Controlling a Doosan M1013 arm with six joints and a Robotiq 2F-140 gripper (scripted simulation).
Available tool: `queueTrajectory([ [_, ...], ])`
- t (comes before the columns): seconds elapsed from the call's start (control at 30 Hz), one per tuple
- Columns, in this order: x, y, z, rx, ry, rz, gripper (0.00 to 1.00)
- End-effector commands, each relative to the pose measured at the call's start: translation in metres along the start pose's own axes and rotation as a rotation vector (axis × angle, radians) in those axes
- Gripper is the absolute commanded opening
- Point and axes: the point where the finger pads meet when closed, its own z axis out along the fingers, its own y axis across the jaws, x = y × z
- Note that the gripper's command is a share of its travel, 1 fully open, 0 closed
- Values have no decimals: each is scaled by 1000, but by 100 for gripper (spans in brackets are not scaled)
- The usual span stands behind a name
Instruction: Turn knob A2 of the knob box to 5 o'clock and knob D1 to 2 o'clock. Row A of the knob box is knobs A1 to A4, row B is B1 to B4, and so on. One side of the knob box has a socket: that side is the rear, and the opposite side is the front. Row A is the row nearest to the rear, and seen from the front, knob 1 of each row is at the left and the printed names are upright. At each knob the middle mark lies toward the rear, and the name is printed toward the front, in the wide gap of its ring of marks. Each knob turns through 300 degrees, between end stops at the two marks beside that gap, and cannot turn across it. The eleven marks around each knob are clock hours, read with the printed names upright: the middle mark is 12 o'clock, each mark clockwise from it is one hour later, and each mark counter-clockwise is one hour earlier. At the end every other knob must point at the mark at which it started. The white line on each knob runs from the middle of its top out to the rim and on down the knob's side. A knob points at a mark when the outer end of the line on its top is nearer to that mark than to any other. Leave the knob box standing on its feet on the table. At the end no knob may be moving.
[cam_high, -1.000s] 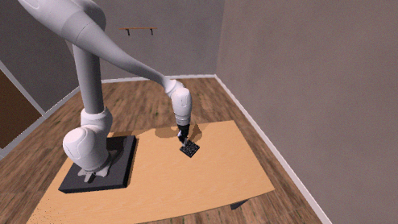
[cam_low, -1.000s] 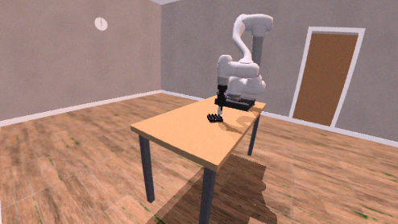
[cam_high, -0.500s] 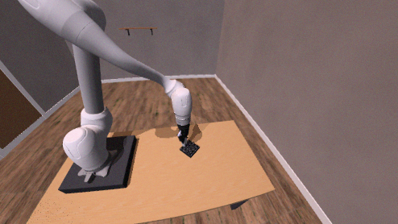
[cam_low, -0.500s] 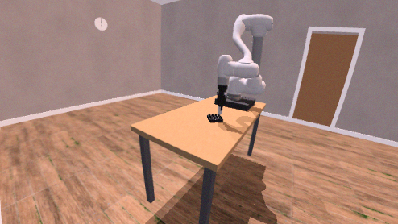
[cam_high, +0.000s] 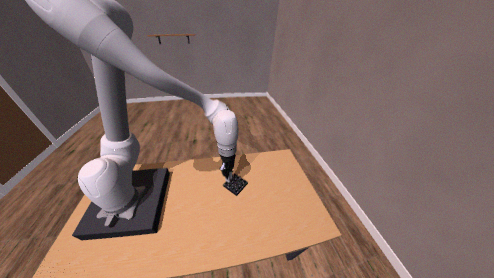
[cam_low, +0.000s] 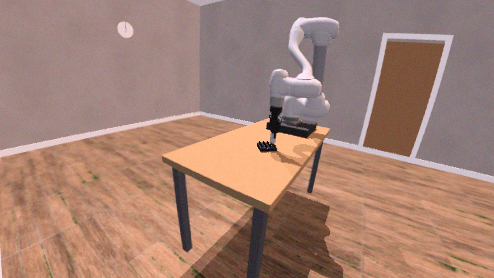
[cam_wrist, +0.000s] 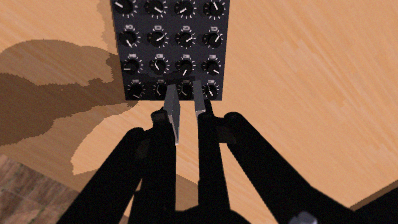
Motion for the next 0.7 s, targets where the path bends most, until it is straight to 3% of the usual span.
queueTrajectory([
  [0.0,0,0,3,0,0,0,12],
  [0.67,0,0,7,0,0,0,12],
])
